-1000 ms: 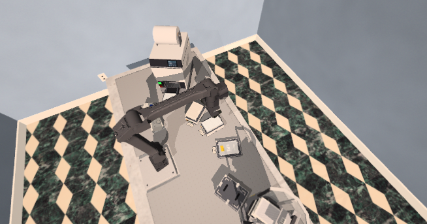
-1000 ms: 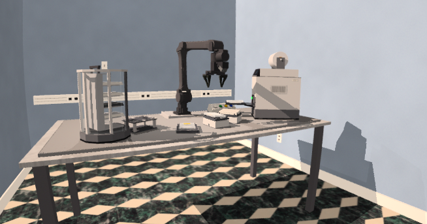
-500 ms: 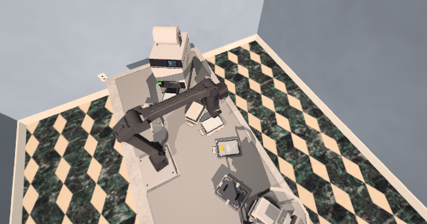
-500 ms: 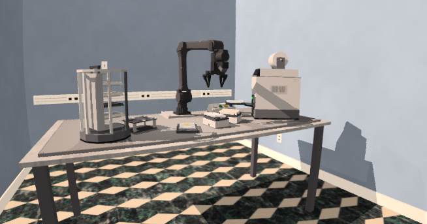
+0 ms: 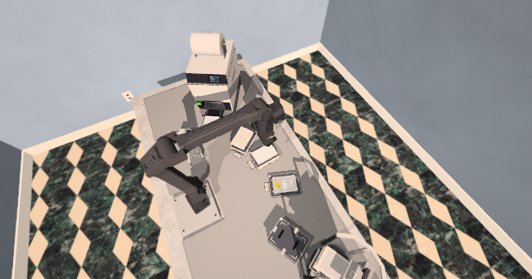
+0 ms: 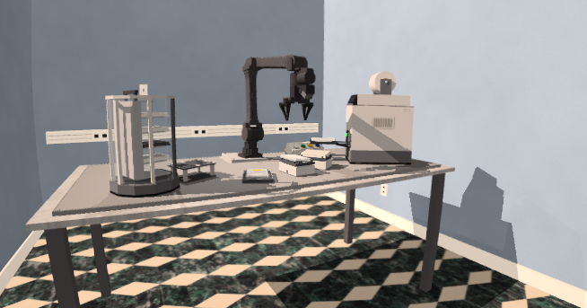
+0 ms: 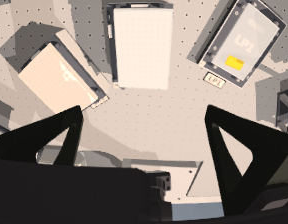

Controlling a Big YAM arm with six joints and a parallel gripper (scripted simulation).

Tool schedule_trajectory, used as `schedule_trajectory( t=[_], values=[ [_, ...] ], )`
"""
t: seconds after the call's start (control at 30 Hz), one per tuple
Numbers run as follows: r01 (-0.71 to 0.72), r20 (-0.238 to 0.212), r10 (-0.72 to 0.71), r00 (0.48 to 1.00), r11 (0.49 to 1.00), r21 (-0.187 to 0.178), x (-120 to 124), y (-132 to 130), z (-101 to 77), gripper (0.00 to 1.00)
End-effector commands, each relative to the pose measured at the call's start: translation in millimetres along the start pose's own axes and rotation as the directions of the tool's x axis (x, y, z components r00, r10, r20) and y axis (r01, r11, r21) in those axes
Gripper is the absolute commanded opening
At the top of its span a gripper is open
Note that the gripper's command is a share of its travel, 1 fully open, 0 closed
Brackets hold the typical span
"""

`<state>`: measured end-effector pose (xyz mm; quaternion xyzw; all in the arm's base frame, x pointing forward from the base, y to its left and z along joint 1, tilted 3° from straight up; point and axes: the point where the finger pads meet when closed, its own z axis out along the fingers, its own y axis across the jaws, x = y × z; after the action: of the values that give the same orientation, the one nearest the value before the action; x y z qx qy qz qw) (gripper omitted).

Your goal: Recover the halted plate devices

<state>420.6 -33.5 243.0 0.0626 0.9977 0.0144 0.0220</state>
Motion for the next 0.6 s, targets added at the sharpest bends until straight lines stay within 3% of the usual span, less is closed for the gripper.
schedule_trajectory(
  t=[0.0, 0.4, 0.47, 0.5, 0.57],
  values=[
    [0.004, -0.011, -0.004, 1.000, 1.000, -0.001, -1.8, 6.3, 20.1, 1.00],
    [0.004, -0.012, -0.004, 1.000, 1.000, -0.001, 0.4, 6.8, 80.2, 1.00],
    [0.004, -0.012, -0.004, 1.000, 1.000, -0.001, 0.4, 6.8, 80.2, 1.00],
    [0.008, 0.013, -0.008, 1.000, 1.000, -0.002, 0.8, 7.1, 75.3, 1.00],
    [0.005, -0.012, -0.005, 1.000, 1.000, -0.001, 0.7, 6.9, 95.3, 1.00]
  ],
)
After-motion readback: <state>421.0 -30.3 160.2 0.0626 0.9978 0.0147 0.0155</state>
